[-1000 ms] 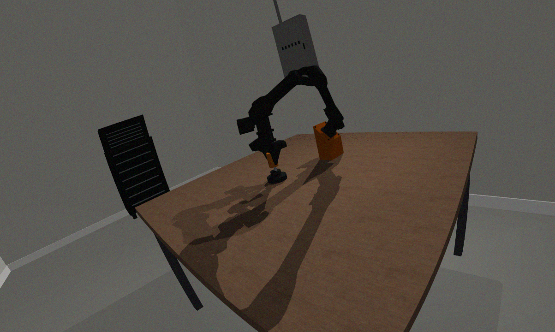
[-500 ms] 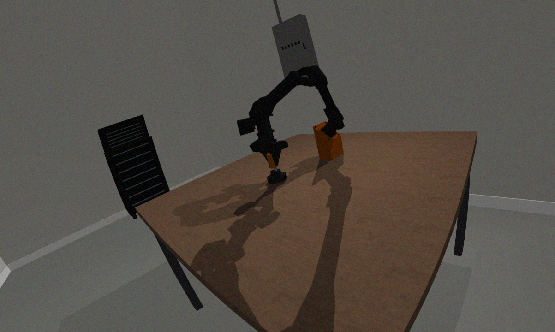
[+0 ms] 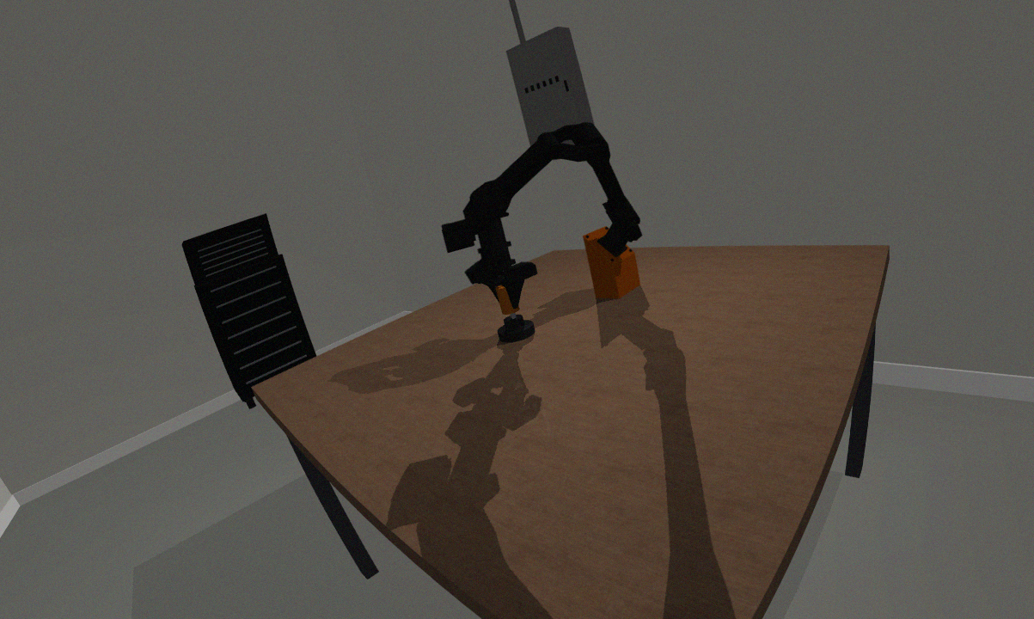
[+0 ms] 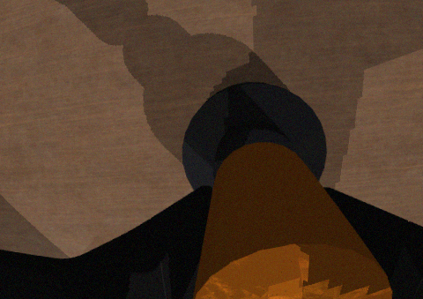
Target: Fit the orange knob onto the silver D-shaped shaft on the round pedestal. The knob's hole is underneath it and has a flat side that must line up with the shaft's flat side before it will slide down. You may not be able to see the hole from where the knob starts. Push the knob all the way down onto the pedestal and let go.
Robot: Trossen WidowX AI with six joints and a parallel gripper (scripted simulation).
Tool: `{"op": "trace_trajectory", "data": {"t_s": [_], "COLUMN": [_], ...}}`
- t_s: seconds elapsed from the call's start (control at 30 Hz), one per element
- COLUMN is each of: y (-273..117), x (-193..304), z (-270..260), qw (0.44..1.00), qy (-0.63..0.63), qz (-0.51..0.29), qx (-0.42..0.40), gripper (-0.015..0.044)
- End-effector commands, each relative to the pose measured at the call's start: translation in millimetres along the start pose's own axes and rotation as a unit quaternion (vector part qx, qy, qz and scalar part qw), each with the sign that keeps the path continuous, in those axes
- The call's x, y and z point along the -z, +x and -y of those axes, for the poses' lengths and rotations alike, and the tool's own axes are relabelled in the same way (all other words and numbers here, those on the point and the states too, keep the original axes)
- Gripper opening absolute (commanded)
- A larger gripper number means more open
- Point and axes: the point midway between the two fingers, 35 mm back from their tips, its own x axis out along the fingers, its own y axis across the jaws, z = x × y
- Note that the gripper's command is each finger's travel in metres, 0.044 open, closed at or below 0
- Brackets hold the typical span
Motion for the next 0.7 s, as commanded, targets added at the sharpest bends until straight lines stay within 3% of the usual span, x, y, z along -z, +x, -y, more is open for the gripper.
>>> {"op": "trace_trajectory", "data": {"t_s": [0.0,0.67], "y": [0.5,0.7], "x": [-0.4,-0.4], "z": [-0.3,-0.3], "qw": [1.000,1.000], "qy": [-0.004,0.018], "qz": [0.001,0.001], "qx": [-0.002,-0.002], "gripper": [0.0000,0.0000]}}
